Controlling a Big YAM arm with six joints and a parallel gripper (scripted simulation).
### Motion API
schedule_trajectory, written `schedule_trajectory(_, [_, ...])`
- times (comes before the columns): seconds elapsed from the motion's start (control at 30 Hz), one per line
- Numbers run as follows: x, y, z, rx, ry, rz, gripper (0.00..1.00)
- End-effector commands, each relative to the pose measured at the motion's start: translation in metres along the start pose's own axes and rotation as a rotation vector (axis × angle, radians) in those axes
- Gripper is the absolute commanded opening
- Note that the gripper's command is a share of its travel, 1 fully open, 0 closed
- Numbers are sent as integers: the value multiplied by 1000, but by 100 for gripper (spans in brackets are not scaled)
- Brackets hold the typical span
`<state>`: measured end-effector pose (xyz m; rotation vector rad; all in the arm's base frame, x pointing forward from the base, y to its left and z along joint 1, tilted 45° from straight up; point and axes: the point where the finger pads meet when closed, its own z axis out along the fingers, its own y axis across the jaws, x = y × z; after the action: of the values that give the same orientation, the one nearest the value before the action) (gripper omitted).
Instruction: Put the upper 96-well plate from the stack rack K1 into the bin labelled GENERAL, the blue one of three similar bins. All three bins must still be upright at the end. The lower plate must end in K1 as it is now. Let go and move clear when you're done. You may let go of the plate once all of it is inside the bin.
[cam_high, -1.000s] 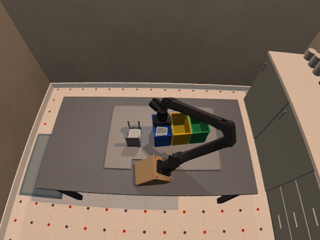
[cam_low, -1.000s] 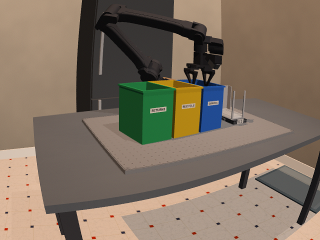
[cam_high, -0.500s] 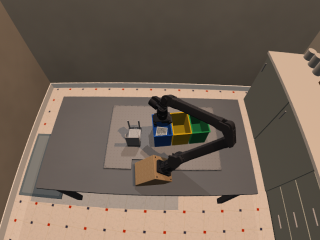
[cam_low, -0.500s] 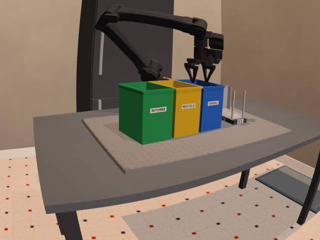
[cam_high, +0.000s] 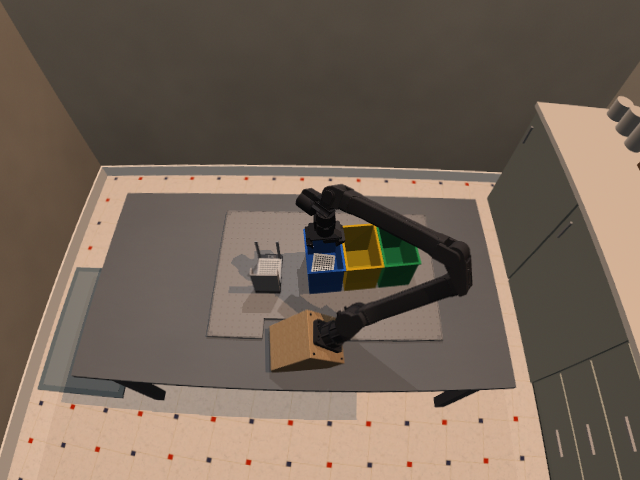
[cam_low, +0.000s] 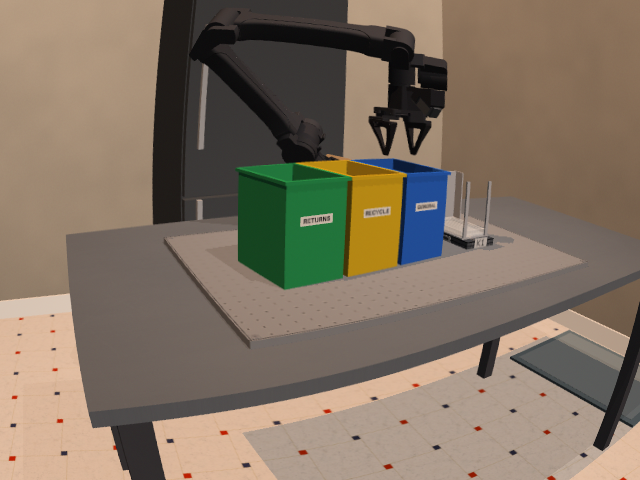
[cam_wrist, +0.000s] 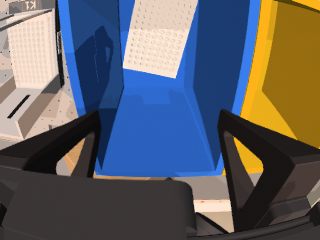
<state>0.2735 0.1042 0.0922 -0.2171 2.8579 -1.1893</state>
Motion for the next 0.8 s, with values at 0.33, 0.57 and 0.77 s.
schedule_trajectory(0.33, [-13, 2, -41, -29, -42, 30, 82])
schedule_trajectory(0.57, [-9, 1, -28, -16, -23, 20, 82])
schedule_trajectory(0.77, [-9, 1, -28, -16, -23, 20, 82])
